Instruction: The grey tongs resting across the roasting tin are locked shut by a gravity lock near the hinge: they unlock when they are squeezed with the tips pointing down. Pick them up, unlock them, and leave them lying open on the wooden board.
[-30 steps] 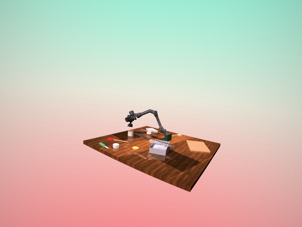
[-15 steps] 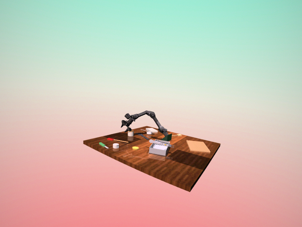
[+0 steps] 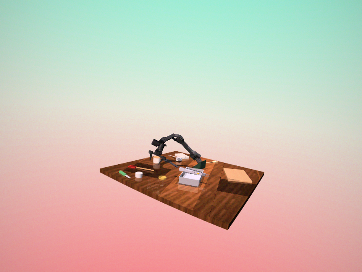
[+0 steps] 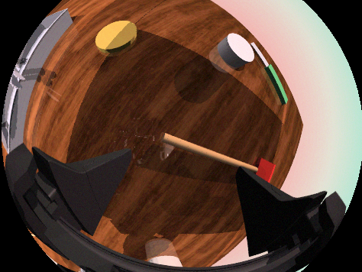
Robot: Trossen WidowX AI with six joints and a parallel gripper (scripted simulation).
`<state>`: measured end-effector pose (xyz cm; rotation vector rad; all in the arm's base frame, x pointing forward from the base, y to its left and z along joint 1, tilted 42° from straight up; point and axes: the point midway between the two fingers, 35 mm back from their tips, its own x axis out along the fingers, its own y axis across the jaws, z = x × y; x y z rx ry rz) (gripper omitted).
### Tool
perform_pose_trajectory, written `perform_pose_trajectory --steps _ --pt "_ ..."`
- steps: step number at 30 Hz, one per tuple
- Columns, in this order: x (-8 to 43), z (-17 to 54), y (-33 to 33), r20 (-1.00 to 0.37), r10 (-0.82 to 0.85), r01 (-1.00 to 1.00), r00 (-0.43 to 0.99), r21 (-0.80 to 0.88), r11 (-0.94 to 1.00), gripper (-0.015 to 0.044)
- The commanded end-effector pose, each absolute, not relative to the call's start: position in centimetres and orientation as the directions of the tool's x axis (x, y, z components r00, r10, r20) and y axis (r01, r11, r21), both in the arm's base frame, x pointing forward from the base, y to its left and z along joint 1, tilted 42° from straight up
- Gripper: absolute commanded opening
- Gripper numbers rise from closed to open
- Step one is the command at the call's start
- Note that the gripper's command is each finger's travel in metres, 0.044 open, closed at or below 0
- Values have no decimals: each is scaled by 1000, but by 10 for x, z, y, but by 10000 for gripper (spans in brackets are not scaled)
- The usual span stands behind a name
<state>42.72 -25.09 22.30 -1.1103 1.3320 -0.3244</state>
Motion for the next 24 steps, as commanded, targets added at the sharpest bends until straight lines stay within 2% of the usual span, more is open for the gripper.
perform_pose_trajectory --steps 1,7,14,24 --pt "453 181 -196 -686 -674 -530 274 -692 490 440" --pt "470 123 -113 -776 -589 -728 225 -536 428 440" --pt "463 64 -26 -833 -542 -900 117 -319 296 440" --pt "413 -5 38 -753 -645 -990 -130 133 45 440"
